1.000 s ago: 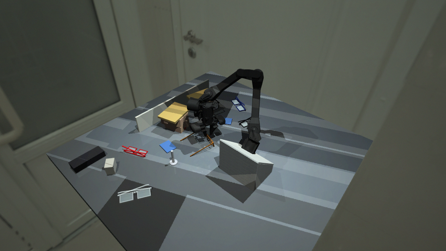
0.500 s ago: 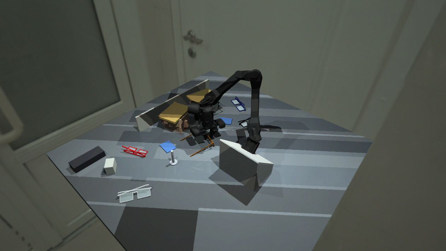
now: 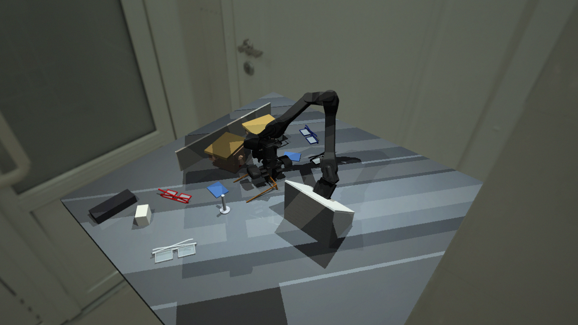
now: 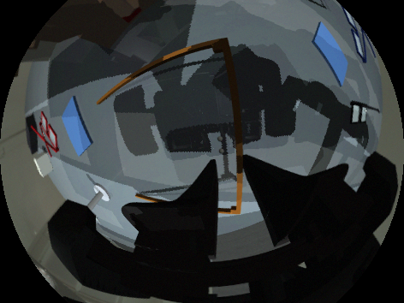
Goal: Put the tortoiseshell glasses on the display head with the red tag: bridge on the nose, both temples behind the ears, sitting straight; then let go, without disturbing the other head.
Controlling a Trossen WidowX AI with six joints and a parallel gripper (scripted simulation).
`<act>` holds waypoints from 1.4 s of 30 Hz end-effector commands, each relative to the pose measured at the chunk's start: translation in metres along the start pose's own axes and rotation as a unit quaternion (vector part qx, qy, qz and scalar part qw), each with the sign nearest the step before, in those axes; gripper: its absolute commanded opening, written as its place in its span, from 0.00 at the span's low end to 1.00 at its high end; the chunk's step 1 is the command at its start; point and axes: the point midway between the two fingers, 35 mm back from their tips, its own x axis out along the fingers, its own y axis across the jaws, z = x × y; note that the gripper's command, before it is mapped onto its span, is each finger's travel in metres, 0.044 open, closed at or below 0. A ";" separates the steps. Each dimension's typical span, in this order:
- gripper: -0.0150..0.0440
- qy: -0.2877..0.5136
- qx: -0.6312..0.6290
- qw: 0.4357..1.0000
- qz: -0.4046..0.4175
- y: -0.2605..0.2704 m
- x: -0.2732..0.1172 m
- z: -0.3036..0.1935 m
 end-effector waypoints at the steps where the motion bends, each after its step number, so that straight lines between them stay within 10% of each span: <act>1: 0.41 0.000 0.000 1.000 0.000 0.000 0.000 0.000; 21: 0.25 0.000 0.000 1.000 0.001 0.001 -0.003 0.001; 42: 0.25 0.002 -0.005 1.000 -0.002 0.009 -0.101 -0.006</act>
